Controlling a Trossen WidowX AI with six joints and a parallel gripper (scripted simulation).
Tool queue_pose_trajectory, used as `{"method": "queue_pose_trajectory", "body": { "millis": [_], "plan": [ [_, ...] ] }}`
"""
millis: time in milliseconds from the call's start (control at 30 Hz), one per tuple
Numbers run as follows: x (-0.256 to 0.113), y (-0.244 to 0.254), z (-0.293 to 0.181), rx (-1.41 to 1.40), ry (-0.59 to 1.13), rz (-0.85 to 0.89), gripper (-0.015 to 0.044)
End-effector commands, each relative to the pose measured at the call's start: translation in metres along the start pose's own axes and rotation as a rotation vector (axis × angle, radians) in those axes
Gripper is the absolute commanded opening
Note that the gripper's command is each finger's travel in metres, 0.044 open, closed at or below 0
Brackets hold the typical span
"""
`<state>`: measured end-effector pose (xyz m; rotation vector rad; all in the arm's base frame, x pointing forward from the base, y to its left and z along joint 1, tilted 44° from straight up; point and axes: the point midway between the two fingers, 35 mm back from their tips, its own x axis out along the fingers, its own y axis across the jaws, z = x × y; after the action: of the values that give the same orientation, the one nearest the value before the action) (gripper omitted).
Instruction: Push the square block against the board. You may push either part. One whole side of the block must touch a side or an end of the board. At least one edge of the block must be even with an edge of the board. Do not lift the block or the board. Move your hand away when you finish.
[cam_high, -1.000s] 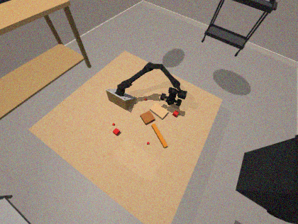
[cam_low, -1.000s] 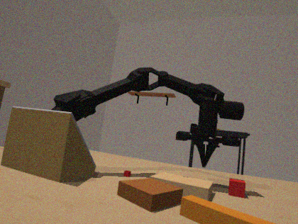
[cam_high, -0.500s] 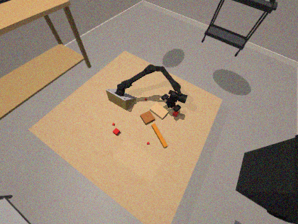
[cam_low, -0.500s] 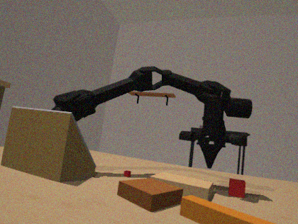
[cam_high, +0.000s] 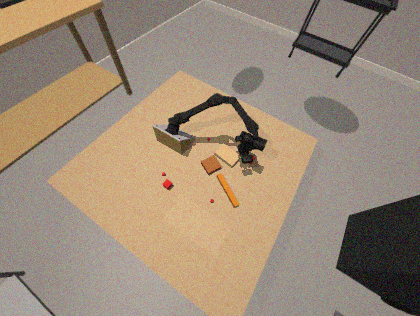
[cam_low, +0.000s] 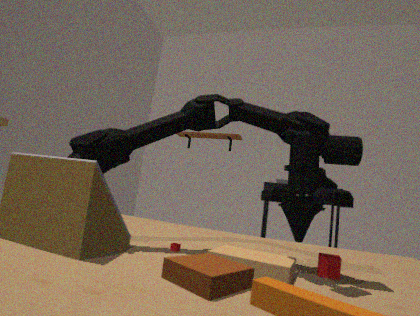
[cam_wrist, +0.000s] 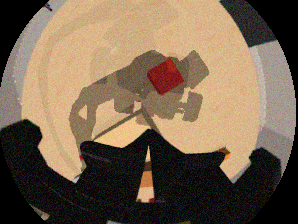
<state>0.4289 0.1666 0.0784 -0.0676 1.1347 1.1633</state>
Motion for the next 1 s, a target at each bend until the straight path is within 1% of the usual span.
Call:
{"method": "queue_pose_trajectory", "body": {
  "millis": [0, 700, 967],
  "plan": [
    [0.003, -0.011, -0.007, 0.155, 0.005, 0.008, 0.0],
    [0.004, -0.058, -0.034, 0.878, 0.007, 0.009, 0.0],
    [0.007, -0.06, -0.035, 0.901, 0.007, 0.01, 0.0]
  ]
}}
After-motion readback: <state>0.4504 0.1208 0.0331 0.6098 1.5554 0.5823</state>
